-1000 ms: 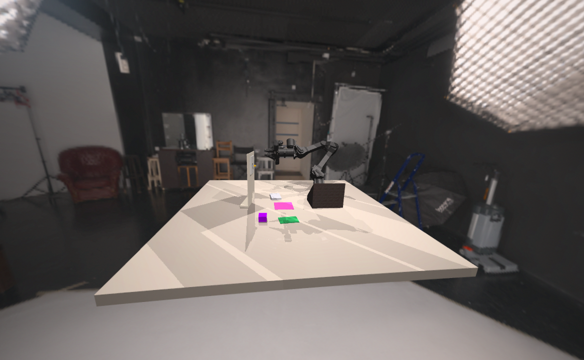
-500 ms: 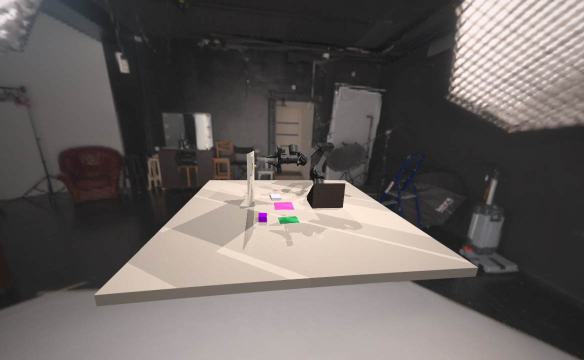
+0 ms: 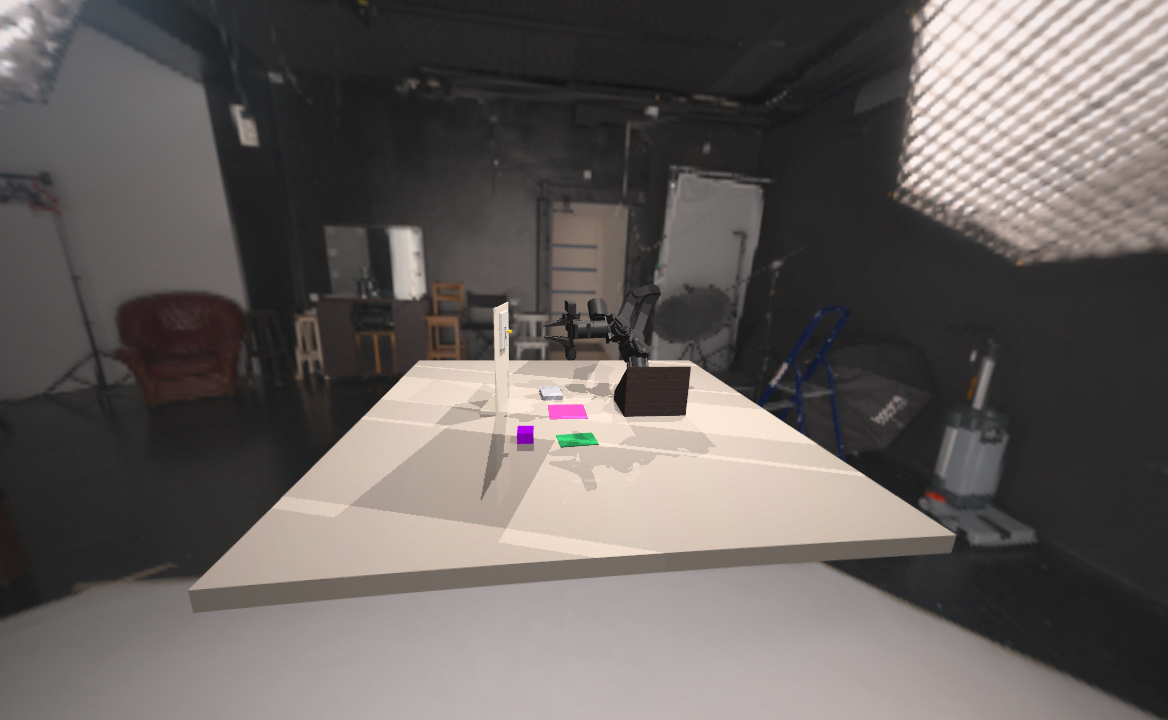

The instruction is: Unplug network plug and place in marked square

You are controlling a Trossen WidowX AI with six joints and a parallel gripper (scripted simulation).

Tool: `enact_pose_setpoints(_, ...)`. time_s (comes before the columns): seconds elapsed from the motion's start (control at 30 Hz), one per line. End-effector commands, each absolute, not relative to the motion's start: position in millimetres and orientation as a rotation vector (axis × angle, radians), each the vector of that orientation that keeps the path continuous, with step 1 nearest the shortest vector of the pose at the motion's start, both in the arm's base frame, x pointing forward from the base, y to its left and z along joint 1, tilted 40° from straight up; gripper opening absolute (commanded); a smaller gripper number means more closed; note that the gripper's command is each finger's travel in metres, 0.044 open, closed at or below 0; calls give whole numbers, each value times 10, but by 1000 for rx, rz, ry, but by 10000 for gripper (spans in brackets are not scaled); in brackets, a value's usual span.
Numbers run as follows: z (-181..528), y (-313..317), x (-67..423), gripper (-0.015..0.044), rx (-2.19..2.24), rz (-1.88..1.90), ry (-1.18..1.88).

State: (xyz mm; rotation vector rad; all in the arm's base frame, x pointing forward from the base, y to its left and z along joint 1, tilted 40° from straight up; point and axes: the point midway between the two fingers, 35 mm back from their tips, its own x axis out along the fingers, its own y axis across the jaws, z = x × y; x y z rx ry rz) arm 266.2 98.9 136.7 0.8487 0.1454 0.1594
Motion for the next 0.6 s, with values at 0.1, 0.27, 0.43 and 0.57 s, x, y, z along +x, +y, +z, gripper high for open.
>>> enact_pose_setpoints(0.1, 1347, 995, 2723, 156, 866, 158, 148)
enact_pose_setpoints(0.27, 1376, 1004, 2856, 156, 866, 166, 141)
enact_pose_setpoints(0.43, 1392, 1004, 2992, 156, 865, 174, 134)
enact_pose_setpoints(0.57, 1396, 997, 3103, 156, 864, 180, 127)
